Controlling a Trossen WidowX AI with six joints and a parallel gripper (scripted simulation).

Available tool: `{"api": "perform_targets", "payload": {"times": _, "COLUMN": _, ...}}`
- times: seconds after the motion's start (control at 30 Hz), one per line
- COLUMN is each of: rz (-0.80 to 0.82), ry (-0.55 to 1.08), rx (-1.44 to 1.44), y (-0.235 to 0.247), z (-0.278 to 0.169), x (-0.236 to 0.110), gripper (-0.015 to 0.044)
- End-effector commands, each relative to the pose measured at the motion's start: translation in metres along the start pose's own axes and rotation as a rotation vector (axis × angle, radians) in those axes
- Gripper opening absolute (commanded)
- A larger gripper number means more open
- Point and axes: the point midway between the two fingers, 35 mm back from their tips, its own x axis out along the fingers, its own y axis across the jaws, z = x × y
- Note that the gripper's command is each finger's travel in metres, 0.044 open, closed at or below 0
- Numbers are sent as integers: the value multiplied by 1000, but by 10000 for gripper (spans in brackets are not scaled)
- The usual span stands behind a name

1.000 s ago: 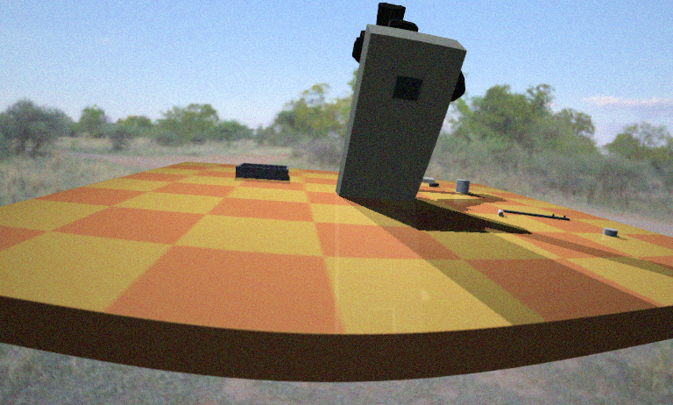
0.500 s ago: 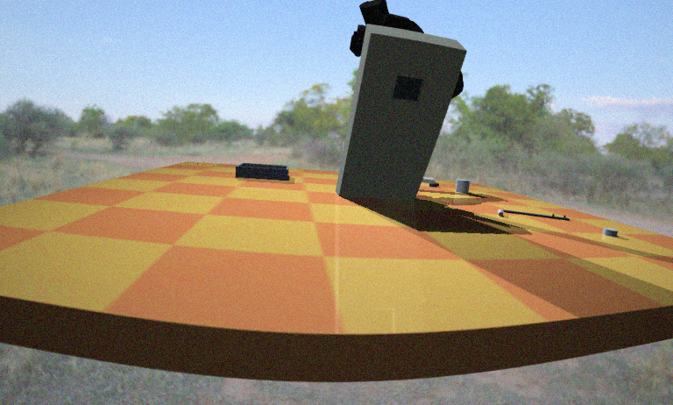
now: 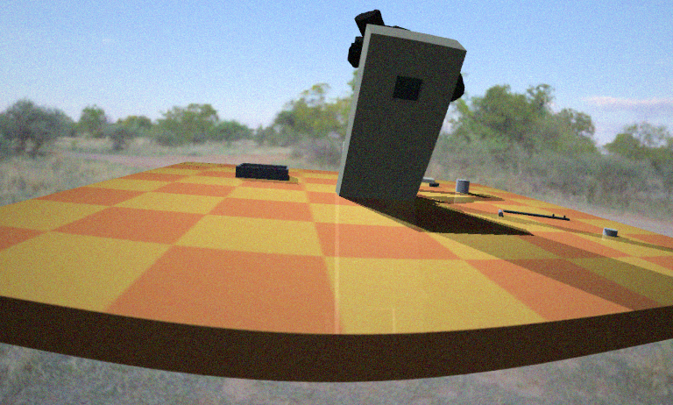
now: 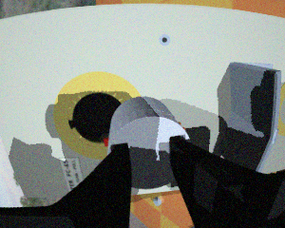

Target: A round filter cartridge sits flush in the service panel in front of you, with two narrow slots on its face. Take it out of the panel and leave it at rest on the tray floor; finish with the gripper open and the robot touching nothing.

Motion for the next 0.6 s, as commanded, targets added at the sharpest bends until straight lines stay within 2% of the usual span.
{"api": "perform_targets", "payload": {"times": 0.0, "rz": 13, "ry": 1, "rx": -13, "y": -9, "z": -2, "x": -1, "gripper": 0}}
{"api": "perform_targets", "payload": {"times": 0.33, "rz": 13, "ry": 1, "rx": -13, "y": -42, "z": -5, "x": 4, "gripper": 0}}
{"api": "perform_targets", "payload": {"times": 0.47, "rz": 0, "ry": 0, "rx": 0, "y": -36, "z": -3, "x": 5, "gripper": 105}}
{"api": "perform_targets", "payload": {"times": 0.57, "rz": 0, "ry": 0, "rx": 0, "y": -36, "z": -3, "x": 5, "gripper": 116}}
